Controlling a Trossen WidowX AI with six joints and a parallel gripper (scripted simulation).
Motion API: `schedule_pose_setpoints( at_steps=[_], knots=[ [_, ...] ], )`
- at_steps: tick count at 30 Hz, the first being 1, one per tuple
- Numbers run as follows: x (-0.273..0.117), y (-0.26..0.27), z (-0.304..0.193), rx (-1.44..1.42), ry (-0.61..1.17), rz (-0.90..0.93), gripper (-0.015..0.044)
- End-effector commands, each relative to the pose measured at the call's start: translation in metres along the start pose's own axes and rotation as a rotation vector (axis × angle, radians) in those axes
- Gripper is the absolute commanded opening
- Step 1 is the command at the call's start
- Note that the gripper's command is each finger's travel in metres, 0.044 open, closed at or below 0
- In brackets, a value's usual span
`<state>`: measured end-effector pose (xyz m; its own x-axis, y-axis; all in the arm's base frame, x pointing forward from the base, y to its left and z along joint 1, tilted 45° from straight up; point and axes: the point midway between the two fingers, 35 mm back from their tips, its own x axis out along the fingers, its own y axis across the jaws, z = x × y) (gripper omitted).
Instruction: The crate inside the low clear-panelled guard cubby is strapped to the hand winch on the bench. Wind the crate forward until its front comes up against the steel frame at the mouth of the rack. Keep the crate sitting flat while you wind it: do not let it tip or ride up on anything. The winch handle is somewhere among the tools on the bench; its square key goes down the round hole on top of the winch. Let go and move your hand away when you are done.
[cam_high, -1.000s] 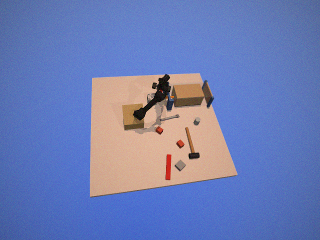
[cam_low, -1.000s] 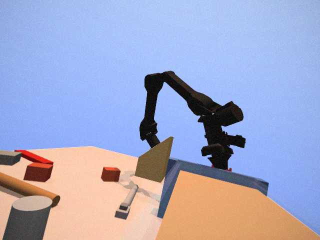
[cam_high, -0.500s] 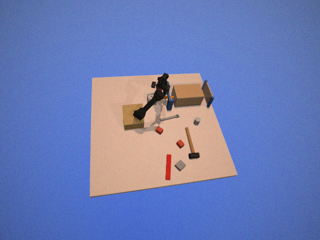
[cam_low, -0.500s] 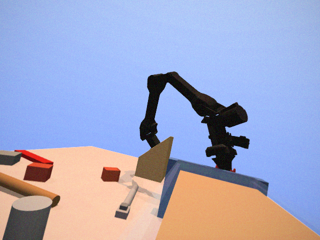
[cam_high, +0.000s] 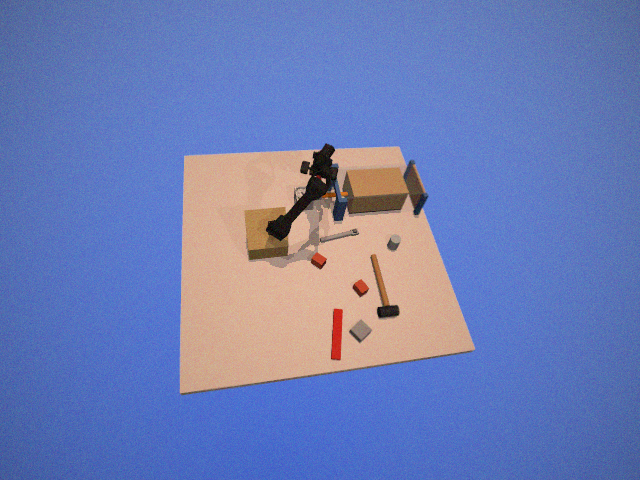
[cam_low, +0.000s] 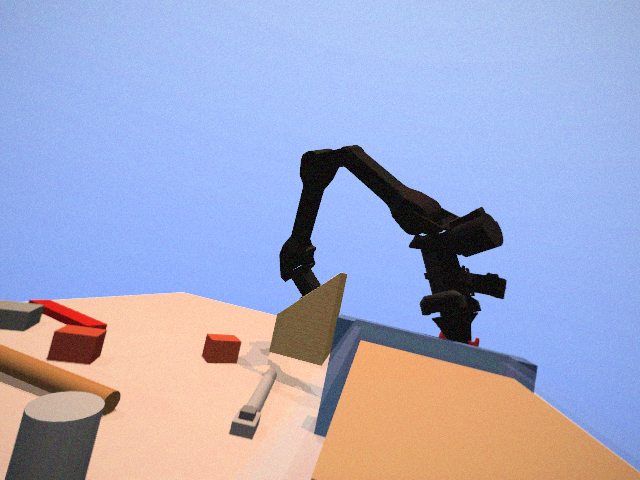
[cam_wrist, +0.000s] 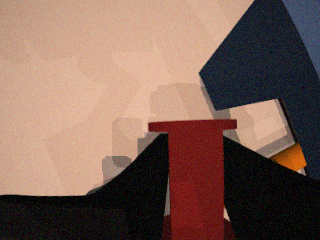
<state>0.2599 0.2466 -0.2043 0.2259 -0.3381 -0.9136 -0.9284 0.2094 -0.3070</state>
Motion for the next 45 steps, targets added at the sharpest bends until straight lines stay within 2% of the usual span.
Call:
schedule_pose_setpoints(
  at_steps=[1, 45],
  knots=[
    [0.003, 0.019, 0.005, -0.014, -0.008, 0.033, 0.0],
    [0.004, 0.064, 0.011, -0.014, -0.01, 0.036, 0.0]
  ],
)
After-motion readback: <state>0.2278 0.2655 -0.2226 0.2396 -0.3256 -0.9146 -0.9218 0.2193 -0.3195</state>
